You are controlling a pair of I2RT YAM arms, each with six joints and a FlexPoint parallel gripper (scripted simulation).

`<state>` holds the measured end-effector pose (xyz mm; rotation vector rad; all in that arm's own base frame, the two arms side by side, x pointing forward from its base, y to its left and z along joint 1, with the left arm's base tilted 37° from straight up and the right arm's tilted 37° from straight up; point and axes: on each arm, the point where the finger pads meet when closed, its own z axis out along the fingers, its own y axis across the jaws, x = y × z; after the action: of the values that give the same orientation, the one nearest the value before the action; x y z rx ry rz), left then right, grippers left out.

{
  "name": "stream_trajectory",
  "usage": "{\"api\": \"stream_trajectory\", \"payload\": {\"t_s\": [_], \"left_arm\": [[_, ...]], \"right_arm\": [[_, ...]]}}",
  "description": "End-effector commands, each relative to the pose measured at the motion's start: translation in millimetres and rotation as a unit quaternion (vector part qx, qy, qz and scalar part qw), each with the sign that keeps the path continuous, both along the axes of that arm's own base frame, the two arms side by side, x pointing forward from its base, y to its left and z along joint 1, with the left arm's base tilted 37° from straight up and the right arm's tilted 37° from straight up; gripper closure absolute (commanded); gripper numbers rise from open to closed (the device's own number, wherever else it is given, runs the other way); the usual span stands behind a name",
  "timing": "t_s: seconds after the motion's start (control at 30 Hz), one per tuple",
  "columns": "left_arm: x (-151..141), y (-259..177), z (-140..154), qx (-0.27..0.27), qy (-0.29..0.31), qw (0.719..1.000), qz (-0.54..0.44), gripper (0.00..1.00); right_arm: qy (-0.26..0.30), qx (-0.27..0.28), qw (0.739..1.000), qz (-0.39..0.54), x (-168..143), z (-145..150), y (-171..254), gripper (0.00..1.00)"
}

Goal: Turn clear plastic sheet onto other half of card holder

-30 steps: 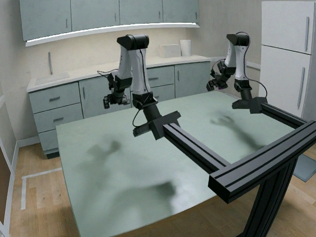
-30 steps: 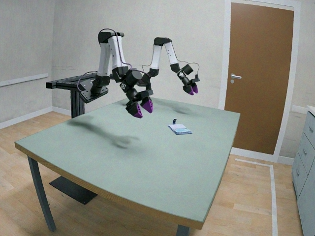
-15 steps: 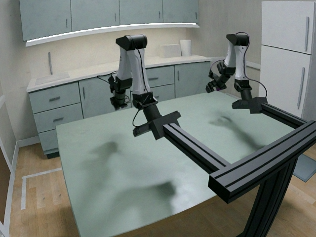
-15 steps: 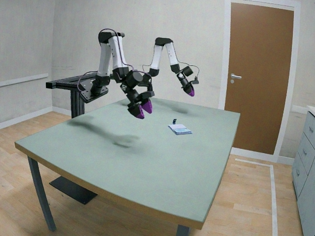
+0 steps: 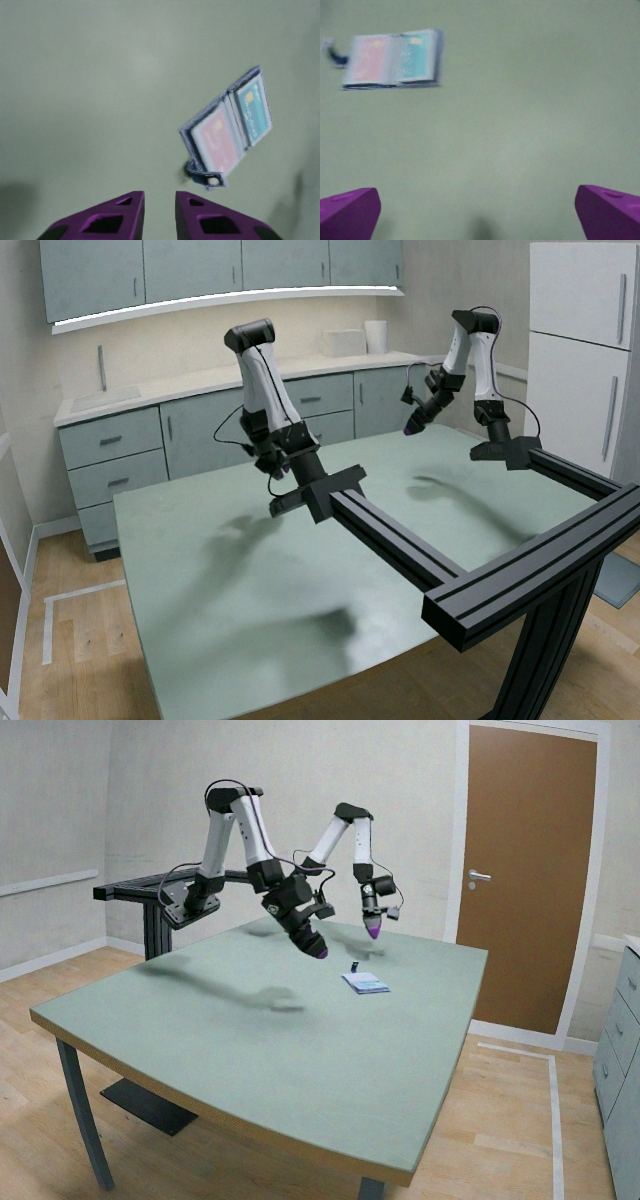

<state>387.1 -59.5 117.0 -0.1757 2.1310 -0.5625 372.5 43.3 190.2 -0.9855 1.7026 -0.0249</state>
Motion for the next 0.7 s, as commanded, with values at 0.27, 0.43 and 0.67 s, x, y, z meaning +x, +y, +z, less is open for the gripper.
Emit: {"api": "stream_trajectory", "payload": {"t_s": [0.27, 0.43, 0.67], "left_arm": [[44.1, -51.5, -26.5, -0.118, 0.05, 0.987, 0.099, 0.82], [58.6, -74.7, -46.8, -0.141, 0.056, 0.977, 0.147, 0.82], [65.1, -91.6, -61.2, -0.145, 0.061, 0.976, 0.151, 0.82]], "right_arm": [[0.001, -0.075, 0.962, 0.263, -15.7, -4.7, 70.7, 0.0], [-0.025, -0.074, 0.943, 0.324, -15.5, 4.9, 88.1, 0.0], [-0.022, -0.066, 0.939, 0.336, -14.7, 1.6, 90.0, 0.0]]}}
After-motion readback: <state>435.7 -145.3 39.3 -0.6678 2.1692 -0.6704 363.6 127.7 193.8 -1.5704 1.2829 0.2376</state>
